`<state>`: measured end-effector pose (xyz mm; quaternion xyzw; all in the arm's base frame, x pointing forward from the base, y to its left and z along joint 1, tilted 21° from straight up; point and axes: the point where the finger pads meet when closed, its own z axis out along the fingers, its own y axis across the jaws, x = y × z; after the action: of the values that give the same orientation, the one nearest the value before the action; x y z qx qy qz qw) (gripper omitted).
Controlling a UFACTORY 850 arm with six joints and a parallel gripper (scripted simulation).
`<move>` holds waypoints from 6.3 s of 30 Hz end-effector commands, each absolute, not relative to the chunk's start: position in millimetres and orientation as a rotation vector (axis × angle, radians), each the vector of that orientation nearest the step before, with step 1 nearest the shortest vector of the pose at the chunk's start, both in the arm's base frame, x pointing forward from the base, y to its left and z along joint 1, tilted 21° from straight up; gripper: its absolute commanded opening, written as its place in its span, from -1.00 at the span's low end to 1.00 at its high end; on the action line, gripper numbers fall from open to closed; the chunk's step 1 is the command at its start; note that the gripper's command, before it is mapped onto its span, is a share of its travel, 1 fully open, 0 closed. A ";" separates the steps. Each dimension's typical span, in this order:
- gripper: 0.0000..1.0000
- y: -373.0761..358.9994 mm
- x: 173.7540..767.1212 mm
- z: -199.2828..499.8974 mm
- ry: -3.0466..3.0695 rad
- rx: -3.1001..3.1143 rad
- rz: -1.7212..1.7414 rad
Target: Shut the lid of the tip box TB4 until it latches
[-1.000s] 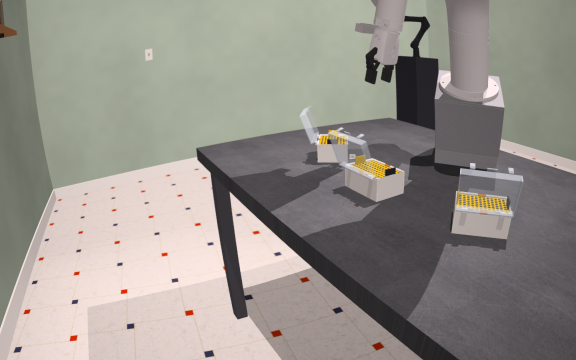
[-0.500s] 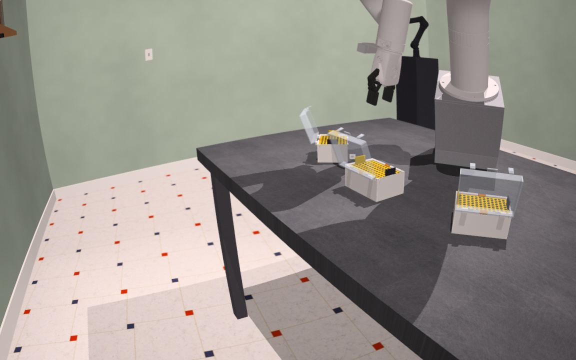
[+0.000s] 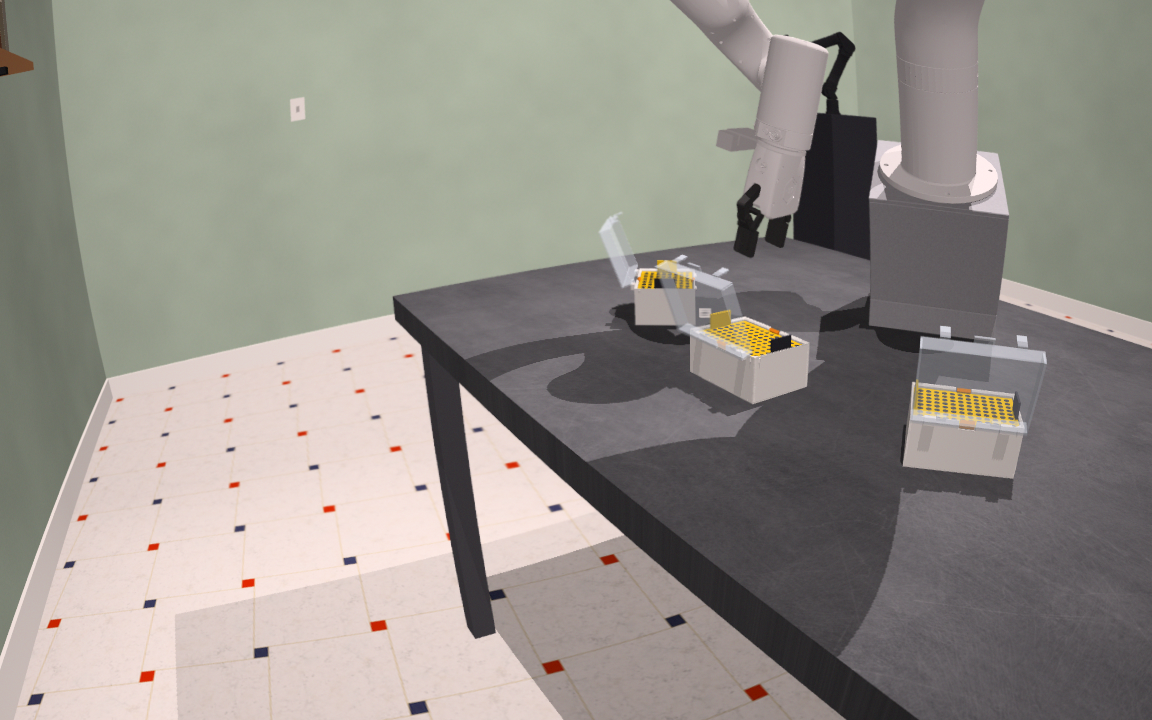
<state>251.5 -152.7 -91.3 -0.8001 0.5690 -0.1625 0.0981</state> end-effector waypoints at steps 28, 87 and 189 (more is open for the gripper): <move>1.00 -137.7 272.9 -159.2 1.685 -2.367 -0.484; 1.00 -153.9 251.8 -89.2 1.685 -2.367 -0.484; 1.00 45.7 271.8 -59.1 0.865 -2.712 -0.674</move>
<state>267.8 43.2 -47.3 -0.9220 0.2937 -0.2280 0.1081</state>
